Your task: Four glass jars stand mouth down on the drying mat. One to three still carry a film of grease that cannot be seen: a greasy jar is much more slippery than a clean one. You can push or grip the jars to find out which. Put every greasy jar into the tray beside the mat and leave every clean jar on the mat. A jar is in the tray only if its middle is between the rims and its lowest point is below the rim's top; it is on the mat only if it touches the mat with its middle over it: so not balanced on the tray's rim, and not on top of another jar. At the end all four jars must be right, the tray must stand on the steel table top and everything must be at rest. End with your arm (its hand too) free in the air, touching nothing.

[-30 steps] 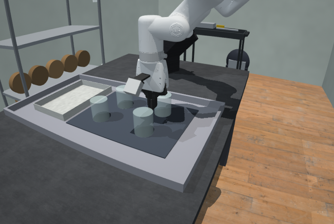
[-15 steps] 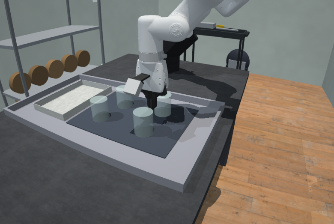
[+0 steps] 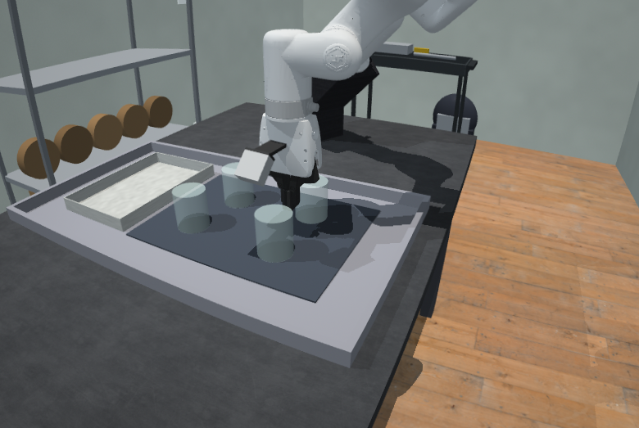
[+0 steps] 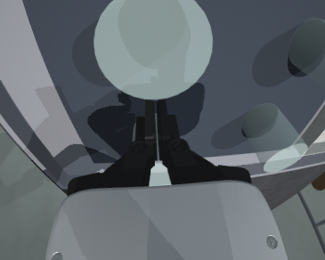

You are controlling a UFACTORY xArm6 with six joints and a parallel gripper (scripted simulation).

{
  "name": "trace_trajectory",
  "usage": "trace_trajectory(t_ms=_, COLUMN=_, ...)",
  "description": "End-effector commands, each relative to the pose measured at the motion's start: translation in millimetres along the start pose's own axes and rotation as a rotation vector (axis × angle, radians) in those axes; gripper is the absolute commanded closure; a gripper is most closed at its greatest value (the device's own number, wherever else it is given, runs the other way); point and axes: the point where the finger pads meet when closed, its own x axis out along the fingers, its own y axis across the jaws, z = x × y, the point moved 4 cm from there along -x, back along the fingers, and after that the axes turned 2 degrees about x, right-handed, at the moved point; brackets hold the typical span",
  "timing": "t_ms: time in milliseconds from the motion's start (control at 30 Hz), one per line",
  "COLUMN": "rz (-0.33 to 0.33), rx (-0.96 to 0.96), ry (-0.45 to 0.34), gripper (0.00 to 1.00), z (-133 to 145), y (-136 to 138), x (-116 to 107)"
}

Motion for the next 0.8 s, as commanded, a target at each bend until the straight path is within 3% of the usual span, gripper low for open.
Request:
trace_trajectory(t_ms=0, rz=0.000, rx=-0.001, ry=0.002, gripper=1.00, z=-1.6, y=-0.1, x=-0.8)
trace_trajectory(t_ms=767, rz=0.000, rx=-0.001, ry=0.002, gripper=1.00, z=-4.1, y=-0.2, x=-0.8)
